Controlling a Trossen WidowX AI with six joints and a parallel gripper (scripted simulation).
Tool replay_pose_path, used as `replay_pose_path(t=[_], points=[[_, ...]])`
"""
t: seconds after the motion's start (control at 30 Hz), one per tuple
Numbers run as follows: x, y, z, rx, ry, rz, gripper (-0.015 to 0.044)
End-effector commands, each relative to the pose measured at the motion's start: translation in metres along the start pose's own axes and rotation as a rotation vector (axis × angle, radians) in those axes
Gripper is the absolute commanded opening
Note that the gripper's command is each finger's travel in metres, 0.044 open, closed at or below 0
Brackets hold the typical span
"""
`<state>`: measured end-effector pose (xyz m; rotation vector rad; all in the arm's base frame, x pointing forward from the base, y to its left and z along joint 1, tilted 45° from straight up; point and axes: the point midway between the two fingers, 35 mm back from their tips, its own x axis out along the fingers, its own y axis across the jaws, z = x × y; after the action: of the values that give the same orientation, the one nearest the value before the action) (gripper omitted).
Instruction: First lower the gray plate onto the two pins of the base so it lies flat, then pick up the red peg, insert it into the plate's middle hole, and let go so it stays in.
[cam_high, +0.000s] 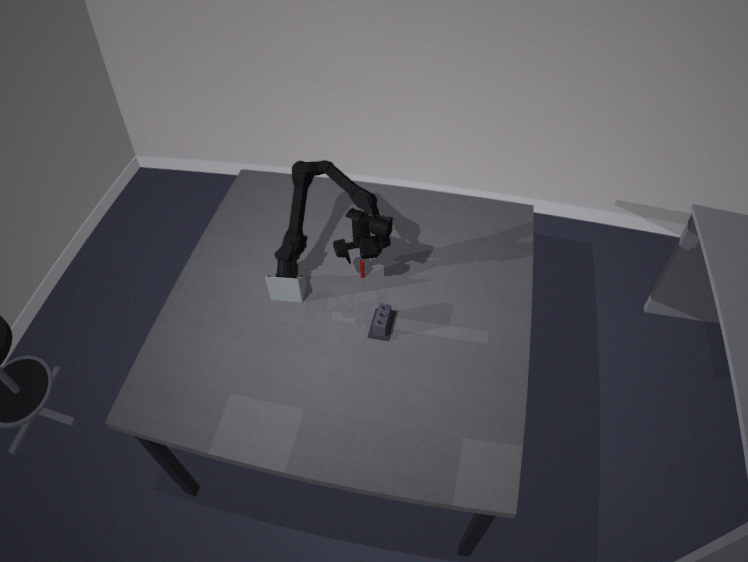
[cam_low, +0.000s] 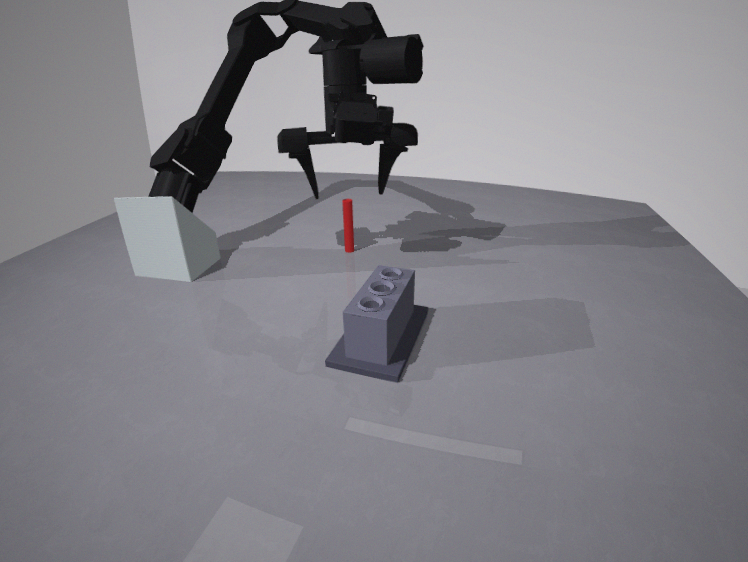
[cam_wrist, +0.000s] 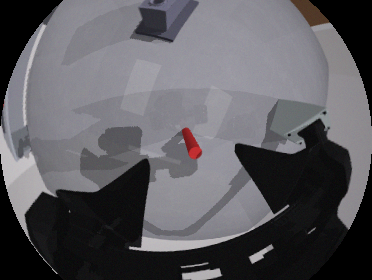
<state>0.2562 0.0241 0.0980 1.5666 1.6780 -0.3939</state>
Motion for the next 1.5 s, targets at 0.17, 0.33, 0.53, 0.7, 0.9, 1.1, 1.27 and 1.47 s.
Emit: replay_pose_path(t=[0.17,0.33,0.53,0.7,0.9,1.1,1.27,1.47], points=[[0.016,-0.001,-0.001,0.007,0.007,-0.001,0.044],[0.025,-0.001,-0.001,0.007,0.007,0.0,0.044],[0.034,-0.002,-0.001,0.007,0.008,0.0,0.044],[0.042,-0.002,-0.002,0.007,0.01,0.001,0.044],[0.046,-0.002,-0.002,0.007,0.01,0.001,0.0387],[0.046,-0.002,-0.002,0.007,0.01,0.001,0.023],[0.046,-0.002,-0.002,0.007,0.01,0.001,0.0099],[0.046,-0.002,-0.002,0.007,0.01,0.001,0.002]])
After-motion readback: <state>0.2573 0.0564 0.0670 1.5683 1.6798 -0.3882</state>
